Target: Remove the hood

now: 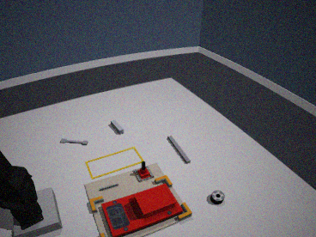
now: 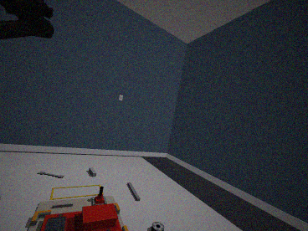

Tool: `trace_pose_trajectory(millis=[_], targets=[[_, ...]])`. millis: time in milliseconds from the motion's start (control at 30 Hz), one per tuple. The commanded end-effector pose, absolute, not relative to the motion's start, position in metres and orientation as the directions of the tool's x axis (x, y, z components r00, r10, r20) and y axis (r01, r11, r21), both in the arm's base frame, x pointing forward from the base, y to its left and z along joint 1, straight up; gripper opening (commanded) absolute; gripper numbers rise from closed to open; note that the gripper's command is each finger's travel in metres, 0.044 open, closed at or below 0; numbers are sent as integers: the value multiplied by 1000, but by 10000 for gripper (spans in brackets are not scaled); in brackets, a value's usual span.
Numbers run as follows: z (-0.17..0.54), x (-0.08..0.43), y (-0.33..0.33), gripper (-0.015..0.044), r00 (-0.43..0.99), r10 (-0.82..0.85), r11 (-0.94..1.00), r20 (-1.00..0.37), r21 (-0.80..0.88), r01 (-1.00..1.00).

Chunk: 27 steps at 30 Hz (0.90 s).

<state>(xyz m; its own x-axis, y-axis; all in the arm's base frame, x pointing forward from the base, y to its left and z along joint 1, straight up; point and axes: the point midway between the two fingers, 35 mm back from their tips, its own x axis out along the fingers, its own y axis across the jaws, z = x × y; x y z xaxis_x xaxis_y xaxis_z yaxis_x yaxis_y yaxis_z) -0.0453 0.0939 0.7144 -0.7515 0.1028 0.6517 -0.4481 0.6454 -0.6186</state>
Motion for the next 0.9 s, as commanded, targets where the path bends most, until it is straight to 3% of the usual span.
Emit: trace_pose_trajectory(millis=[0, 533, 867], targets=[[715, -44, 95, 26, -748, 107, 644, 655, -619, -450], [726, 82, 169, 440, -383, 398, 656, 834, -550, -517], [706, 189, 193, 440, -22, 538, 706, 842, -465, -534]])
